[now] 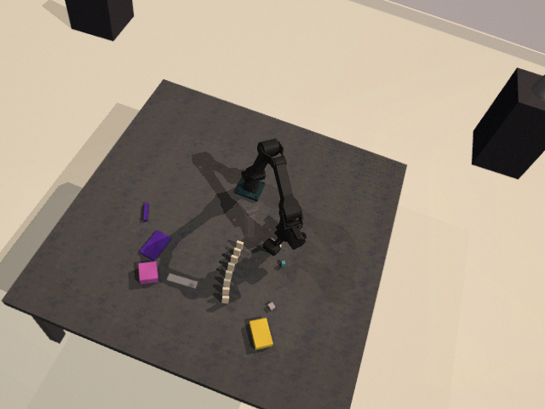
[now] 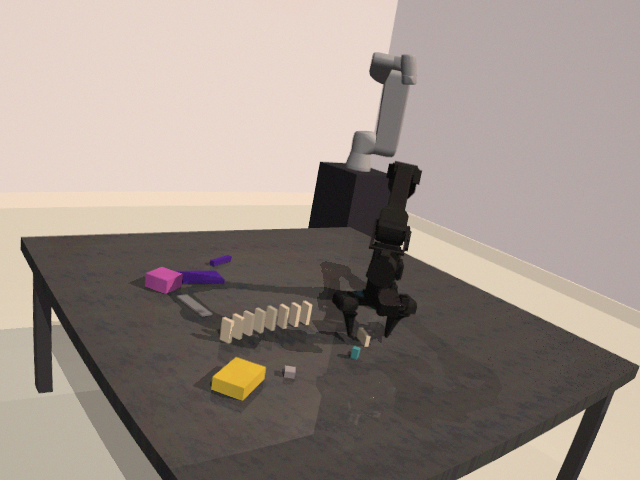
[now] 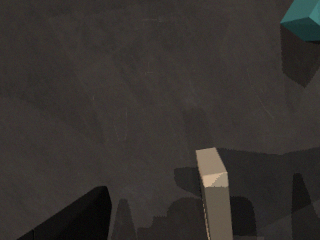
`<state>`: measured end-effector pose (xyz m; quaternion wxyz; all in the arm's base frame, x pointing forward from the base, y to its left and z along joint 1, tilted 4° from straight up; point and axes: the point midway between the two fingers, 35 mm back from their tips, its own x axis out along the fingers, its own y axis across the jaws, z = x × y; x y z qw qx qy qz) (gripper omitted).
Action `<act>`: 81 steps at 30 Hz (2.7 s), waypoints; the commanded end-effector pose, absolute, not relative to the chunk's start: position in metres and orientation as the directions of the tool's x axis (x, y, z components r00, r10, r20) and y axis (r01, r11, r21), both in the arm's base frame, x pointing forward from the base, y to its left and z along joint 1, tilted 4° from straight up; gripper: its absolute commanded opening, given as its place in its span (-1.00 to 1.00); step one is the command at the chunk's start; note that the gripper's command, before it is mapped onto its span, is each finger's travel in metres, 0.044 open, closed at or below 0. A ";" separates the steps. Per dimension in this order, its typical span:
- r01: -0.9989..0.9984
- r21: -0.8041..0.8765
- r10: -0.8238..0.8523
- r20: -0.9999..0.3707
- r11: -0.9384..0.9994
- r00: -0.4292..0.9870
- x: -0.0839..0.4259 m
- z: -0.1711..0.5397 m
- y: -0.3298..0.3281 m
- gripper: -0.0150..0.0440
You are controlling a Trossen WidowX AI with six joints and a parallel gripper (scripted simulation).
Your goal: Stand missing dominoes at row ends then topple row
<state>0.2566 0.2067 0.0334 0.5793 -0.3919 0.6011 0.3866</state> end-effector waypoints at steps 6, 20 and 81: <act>-0.921 0.016 -0.025 -0.999 0.389 -0.028 0.255 0.016 0.204 1.00; -0.921 0.016 -0.025 -0.999 0.389 -0.028 0.255 0.015 0.204 0.38; 0.013 -0.027 -0.026 -0.999 1.000 -0.032 0.211 0.171 0.181 -0.40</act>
